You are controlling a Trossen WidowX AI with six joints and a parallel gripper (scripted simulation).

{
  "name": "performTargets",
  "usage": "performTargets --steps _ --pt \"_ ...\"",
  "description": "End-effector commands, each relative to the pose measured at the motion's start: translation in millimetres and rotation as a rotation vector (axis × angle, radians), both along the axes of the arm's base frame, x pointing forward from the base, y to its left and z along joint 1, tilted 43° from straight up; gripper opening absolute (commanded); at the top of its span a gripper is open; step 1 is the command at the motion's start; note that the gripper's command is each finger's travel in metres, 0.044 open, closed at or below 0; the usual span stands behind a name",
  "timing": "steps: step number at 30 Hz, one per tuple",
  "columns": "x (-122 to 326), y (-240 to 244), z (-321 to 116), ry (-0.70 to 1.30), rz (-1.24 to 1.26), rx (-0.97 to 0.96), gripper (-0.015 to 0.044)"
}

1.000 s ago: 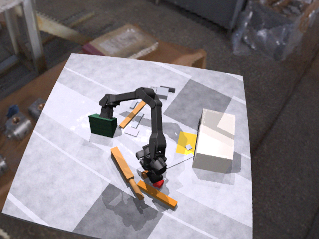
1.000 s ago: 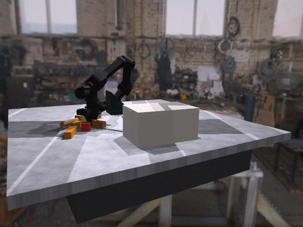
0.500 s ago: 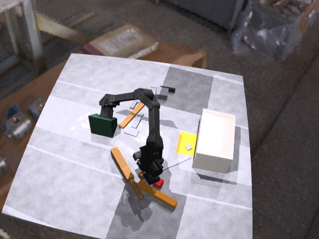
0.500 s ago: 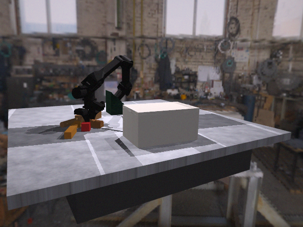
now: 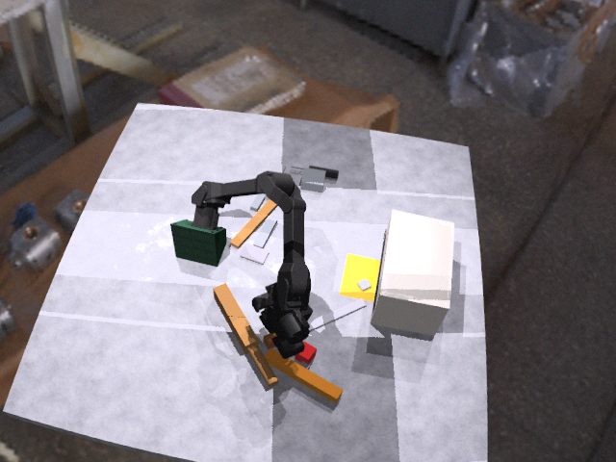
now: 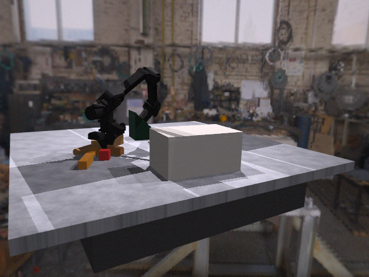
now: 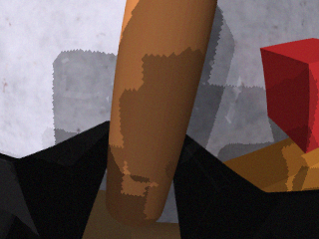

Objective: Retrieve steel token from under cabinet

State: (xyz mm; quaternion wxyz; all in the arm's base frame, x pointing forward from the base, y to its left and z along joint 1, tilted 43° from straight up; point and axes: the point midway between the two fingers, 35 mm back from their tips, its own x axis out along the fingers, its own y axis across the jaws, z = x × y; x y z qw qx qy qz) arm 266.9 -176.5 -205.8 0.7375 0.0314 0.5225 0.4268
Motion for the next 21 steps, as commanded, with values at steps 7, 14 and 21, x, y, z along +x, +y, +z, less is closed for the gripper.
performTargets --steps 7,14,21 --pt "-18.4 -11.0 -8.4 -0.004 -0.009 0.000 0.0000" --pt "-29.5 -16.6 -14.5 -0.003 -0.009 -0.001 0.0000" --pt "-39.6 -21.3 -19.9 -0.002 -0.009 -0.001 0.0000"
